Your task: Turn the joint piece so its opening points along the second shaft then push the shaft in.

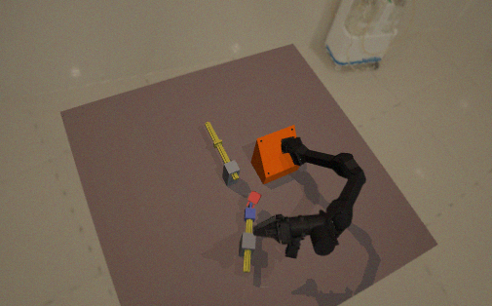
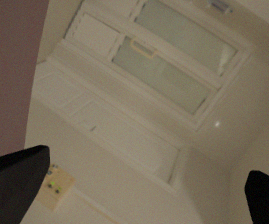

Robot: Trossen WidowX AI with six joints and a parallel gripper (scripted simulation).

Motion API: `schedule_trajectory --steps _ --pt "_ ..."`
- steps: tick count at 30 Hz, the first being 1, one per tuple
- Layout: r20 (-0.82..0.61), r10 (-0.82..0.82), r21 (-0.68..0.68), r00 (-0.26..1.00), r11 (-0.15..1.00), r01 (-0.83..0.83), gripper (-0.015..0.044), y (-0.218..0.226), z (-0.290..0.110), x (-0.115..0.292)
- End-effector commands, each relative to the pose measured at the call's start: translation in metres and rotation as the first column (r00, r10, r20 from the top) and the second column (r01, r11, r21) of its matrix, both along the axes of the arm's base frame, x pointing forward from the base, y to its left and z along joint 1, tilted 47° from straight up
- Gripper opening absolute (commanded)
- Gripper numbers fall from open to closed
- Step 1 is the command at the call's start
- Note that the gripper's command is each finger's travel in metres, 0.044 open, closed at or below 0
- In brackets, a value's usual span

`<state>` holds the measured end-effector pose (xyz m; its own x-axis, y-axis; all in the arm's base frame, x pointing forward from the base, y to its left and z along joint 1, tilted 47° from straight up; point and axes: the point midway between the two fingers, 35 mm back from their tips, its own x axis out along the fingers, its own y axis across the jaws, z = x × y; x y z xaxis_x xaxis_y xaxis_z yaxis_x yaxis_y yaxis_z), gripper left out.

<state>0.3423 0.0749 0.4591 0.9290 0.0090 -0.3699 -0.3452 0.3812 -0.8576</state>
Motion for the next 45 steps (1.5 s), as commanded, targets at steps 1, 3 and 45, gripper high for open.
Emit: schedule_trajectory --steps 1,3,45 --pt "-0.083 0.0 0.005 0.997 1.0 0.0 0.044 -0.007 -0.026 0.003" --pt "-0.127 0.0 0.008 0.992 1.0 0.001 0.044 -0.011 -0.039 0.003" --pt "-0.883 0.139 0.354 0.448 0.824 0.442 0.044 -0.078 -0.279 -0.112"
